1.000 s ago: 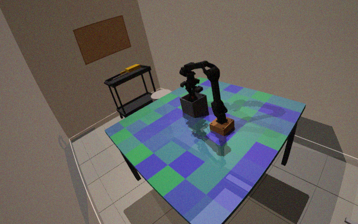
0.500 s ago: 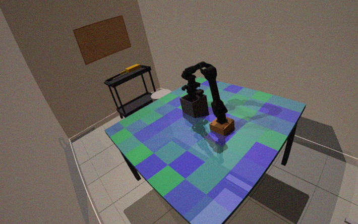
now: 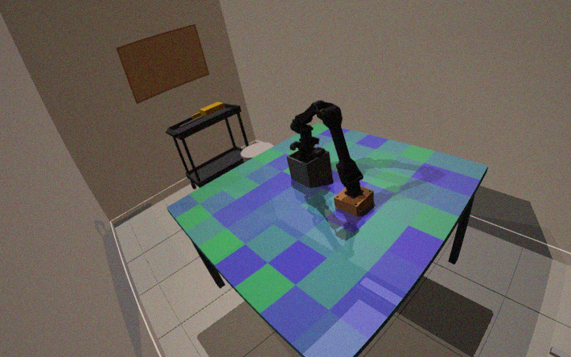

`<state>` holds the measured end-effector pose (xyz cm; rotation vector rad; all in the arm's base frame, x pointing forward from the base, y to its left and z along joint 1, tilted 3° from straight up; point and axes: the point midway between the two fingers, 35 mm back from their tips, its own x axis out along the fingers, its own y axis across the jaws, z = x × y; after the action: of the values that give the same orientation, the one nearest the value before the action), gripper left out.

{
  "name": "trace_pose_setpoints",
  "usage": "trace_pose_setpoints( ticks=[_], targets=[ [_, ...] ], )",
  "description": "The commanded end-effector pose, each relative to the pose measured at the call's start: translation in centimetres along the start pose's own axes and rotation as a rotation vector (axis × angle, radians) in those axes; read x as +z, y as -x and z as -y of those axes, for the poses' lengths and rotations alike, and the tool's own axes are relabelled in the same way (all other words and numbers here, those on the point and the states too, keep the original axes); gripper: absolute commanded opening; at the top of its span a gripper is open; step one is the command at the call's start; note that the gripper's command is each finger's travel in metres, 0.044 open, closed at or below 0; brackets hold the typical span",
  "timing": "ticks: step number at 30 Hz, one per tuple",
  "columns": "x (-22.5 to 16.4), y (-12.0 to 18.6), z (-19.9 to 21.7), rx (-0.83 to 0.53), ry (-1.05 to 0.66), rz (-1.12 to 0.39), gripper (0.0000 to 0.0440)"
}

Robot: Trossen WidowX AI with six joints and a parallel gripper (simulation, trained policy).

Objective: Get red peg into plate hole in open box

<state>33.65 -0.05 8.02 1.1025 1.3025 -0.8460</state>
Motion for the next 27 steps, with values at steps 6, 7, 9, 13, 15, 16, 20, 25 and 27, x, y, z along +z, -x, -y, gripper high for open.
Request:
trace_pose_setpoints(
  ticks=[6, 7, 9, 13, 15, 16, 20, 25, 27],
  targets=[
    [0.3, -1.2, -0.1, -0.025, 0.029, 0.001, 0.0078],
    [0.3, -1.3, -0.1, -0.029, 0.032, 0.000, 0.0099],
    [0.2, -1.4, -0.1, -0.035, 0.033, -0.010, 0.0110],
    [0.2, -0.7, -0.5, -0.028, 0.025, -0.040, 0.0106],
    [0.4, -0.3, -0.8, -0.020, 0.017, -0.057, 0.0125],
    [0.4, 0.0, -0.9, -0.015, 0.013, -0.068, 0.0130],
    [0.5, 1.2, -1.6, 0.012, -0.002, -0.112, 0.0149],
    [0.6, 2.7, -2.4, 0.052, -0.014, -0.164, 0.0165],
    [0.7, 3.3, -2.7, 0.068, -0.017, -0.183, 0.0170]
  ],
)
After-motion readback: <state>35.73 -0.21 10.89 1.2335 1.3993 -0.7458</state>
